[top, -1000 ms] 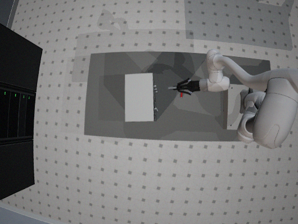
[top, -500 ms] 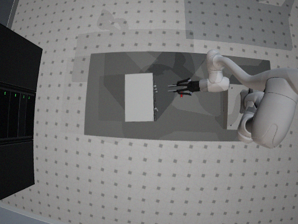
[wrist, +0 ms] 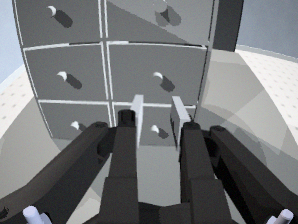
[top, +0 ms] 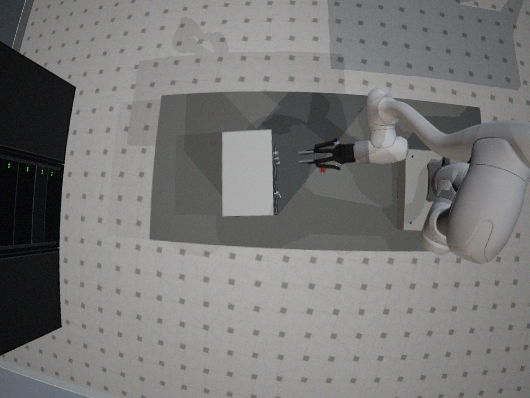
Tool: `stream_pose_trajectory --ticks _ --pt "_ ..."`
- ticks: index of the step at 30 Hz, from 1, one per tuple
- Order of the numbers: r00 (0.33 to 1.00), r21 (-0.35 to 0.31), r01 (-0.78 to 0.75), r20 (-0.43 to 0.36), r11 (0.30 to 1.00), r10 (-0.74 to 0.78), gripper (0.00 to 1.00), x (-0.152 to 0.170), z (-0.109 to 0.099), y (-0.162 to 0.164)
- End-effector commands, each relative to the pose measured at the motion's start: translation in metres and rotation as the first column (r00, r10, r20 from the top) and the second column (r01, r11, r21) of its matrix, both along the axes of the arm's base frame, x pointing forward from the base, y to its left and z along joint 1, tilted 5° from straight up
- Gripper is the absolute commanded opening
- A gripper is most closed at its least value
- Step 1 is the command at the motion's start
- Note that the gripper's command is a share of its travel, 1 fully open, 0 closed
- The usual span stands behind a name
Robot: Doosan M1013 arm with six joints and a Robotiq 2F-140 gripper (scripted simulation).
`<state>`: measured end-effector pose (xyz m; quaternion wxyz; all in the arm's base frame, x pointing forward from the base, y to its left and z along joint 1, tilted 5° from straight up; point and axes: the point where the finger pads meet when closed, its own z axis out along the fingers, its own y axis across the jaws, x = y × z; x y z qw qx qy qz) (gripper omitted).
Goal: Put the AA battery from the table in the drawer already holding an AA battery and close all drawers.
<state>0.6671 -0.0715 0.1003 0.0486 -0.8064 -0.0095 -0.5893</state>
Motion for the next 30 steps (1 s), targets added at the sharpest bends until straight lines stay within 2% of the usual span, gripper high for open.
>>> stream_pose_trajectory --ticks 1,30 --pt "1.0 0.0 0.0 0.0 1.0 0.0 0.2 0.001 0.0 0.0" --pt "1.0 0.0 0.0 0.0 1.0 0.0 0.2 0.063 -0.016 0.006"
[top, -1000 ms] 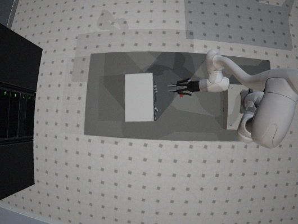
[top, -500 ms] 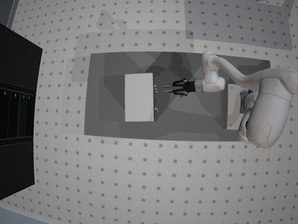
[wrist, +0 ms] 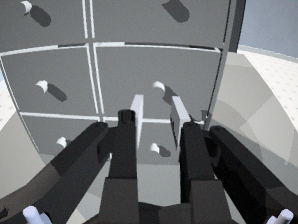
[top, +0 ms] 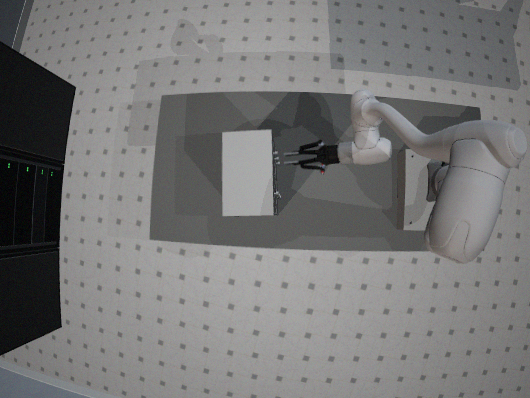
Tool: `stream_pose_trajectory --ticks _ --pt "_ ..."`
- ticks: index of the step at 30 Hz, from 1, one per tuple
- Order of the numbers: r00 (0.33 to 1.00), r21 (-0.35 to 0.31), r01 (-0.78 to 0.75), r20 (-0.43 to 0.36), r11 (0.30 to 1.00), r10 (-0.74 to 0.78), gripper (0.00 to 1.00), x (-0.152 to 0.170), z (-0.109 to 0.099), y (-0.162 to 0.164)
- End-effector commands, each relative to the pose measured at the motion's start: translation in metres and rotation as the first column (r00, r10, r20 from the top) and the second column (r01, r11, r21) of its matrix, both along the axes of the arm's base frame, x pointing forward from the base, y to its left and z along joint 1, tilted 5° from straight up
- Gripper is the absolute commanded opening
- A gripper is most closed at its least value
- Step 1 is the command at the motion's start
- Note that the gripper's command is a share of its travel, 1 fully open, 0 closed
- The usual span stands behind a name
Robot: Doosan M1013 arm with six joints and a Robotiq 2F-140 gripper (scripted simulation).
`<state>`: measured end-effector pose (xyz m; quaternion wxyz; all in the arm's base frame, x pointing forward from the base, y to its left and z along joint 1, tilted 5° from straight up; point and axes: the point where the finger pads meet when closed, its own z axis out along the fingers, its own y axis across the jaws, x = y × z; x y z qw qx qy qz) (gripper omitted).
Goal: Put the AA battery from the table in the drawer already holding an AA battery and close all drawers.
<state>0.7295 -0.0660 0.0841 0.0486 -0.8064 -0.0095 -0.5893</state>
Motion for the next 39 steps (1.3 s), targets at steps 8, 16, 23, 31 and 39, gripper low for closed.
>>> stream_pose_trajectory --ticks 8,16,23,31,39 --pt "1.0 0.0 0.0 0.0 1.0 0.0 0.2 0.0018 -0.0004 0.0002" --pt "1.0 0.0 0.0 0.0 1.0 0.0 0.2 0.0018 -0.0004 0.0002" --pt "1.0 0.0 0.0 0.0 1.0 0.0 0.2 0.0018 -0.0004 0.0002" --pt "1.0 0.0 0.0 0.0 1.0 0.0 0.2 0.0026 -0.0004 0.0002" --pt "1.0 0.0 0.0 0.0 1.0 0.0 0.2 0.0092 -0.0001 0.0007"
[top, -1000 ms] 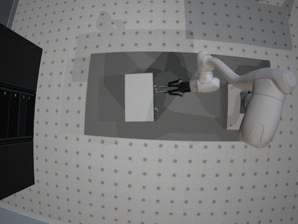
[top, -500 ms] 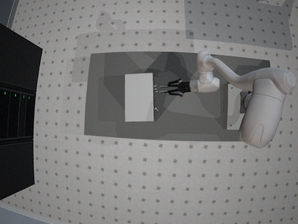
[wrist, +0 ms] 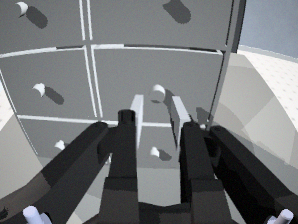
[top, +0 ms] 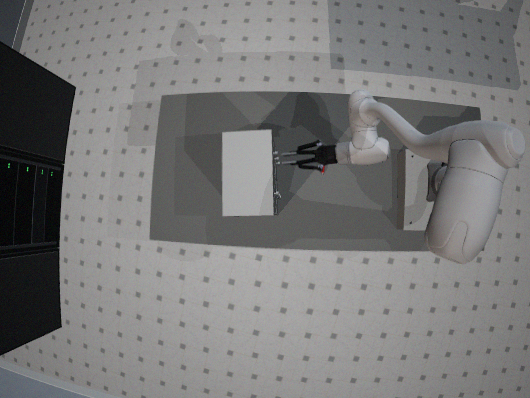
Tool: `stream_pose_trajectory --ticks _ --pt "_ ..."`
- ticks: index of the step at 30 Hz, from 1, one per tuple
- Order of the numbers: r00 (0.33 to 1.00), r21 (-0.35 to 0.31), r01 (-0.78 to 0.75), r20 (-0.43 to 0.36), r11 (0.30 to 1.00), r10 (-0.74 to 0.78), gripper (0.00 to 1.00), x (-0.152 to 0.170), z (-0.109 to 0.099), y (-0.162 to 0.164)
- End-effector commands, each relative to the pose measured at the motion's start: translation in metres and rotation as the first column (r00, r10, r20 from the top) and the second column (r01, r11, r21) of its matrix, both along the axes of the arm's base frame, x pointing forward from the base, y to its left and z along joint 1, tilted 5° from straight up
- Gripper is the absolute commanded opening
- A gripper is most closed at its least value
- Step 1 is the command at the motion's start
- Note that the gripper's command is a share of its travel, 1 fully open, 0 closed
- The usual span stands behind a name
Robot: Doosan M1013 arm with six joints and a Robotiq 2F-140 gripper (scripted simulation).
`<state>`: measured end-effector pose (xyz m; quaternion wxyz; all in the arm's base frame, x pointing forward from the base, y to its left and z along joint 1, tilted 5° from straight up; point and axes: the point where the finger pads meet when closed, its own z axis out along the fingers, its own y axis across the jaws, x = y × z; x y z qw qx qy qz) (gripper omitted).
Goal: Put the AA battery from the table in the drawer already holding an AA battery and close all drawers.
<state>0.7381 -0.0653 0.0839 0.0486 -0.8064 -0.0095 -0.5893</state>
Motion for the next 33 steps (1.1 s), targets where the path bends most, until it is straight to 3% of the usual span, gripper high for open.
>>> stream_pose_trajectory --ticks 1,16,33 --pt "1.0 0.0 0.0 0.0 1.0 0.0 0.2 0.001 0.0 0.0" --pt "1.0 0.0 0.0 0.0 1.0 0.0 0.2 0.025 0.001 0.002" --pt "1.0 0.0 0.0 0.0 1.0 0.0 0.2 0.028 0.001 0.002"
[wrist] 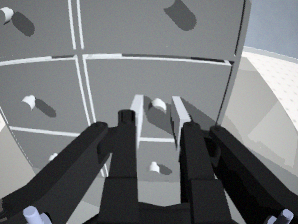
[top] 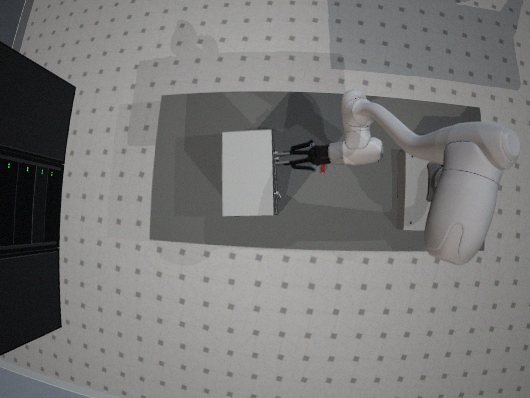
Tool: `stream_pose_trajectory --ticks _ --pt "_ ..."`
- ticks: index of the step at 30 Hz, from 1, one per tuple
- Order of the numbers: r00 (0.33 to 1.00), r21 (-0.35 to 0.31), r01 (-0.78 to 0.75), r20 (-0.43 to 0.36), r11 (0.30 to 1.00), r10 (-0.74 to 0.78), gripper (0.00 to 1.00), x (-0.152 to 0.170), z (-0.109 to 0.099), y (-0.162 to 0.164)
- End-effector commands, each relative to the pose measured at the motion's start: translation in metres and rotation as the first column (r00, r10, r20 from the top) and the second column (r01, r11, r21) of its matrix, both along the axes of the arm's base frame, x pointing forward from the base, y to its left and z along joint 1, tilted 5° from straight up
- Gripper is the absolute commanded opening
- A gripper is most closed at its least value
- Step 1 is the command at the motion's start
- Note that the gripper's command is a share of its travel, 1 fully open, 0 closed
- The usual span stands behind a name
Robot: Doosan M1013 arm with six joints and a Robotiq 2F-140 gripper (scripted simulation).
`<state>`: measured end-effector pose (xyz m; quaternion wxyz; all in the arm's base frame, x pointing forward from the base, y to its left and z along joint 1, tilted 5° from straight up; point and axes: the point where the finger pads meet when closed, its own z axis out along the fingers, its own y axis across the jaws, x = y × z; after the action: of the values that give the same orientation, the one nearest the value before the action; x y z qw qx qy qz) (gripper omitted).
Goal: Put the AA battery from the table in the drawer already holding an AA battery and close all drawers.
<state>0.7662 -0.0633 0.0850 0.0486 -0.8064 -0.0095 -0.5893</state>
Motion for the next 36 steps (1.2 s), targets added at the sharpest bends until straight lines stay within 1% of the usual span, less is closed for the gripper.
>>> stream_pose_trajectory --ticks 1,14,15,36 --pt "1.0 0.0 0.0 0.0 1.0 0.0 0.2 0.0 0.0001 0.0" --pt "1.0 0.0 0.0 0.0 1.0 0.0 0.2 0.0 0.0001 0.0" --pt "1.0 0.0 0.0 0.0 1.0 0.0 0.08 0.0 0.0001 0.0" --pt "1.0 0.0 0.0 0.0 1.0 0.0 0.08 0.0 0.0001 0.0"
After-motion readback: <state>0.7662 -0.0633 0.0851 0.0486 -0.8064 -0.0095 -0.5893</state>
